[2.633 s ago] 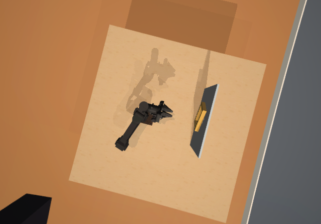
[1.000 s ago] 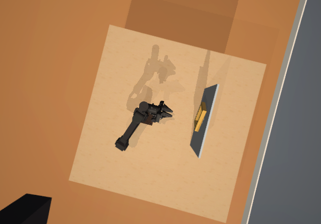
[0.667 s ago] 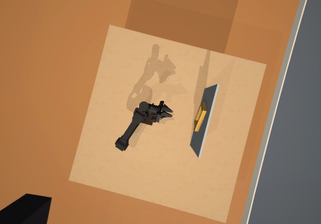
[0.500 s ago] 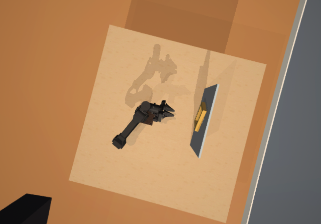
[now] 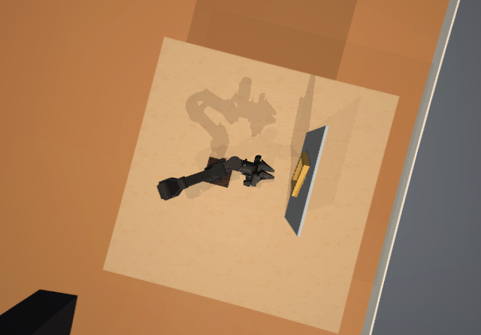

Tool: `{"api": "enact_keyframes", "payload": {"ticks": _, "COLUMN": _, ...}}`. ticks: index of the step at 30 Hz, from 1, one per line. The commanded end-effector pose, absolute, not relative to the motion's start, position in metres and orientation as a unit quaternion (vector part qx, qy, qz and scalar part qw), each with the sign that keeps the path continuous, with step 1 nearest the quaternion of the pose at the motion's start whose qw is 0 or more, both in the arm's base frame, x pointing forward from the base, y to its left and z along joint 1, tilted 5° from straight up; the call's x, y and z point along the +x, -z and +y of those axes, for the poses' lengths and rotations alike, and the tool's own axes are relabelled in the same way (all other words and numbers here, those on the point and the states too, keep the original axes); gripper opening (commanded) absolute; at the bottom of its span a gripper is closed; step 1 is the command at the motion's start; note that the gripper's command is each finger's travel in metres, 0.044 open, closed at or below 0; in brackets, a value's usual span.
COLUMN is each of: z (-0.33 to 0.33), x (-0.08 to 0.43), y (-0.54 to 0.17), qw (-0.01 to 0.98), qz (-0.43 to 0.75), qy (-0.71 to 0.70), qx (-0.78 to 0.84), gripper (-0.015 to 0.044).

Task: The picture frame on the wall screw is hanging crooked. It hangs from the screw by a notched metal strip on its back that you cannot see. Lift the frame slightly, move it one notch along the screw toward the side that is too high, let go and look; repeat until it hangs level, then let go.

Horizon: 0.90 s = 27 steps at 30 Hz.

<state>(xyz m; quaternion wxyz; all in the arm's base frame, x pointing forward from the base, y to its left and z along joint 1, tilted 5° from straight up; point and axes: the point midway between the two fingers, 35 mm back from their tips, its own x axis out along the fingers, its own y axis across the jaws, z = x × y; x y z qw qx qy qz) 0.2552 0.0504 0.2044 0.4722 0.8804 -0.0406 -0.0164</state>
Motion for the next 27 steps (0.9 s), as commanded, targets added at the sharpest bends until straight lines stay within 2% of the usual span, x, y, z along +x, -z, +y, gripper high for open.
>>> {"api": "enact_keyframes", "payload": {"ticks": 1, "z": 0.052, "x": 0.260, "y": -0.204, "qw": 0.473, "qz": -0.040, "qy": 0.014, "qx": 0.880, "gripper": 0.0260}}
{"api": "enact_keyframes", "payload": {"ticks": 11, "z": 0.054, "x": 0.265, "y": -0.205, "qw": 0.473, "qz": -0.040, "qy": 0.014, "qx": 0.880, "gripper": 0.0260}}
{"api": "enact_keyframes", "payload": {"ticks": 22, "z": 0.048, "x": 0.336, "y": -0.207, "qw": 0.473, "qz": -0.041, "qy": 0.011, "qx": 0.880, "gripper": 0.0260}}
{"api": "enact_keyframes", "payload": {"ticks": 27, "z": 0.047, "x": 0.341, "y": -0.206, "qw": 0.473, "qz": -0.041, "qy": 0.011, "qx": 0.880, "gripper": 0.0260}}
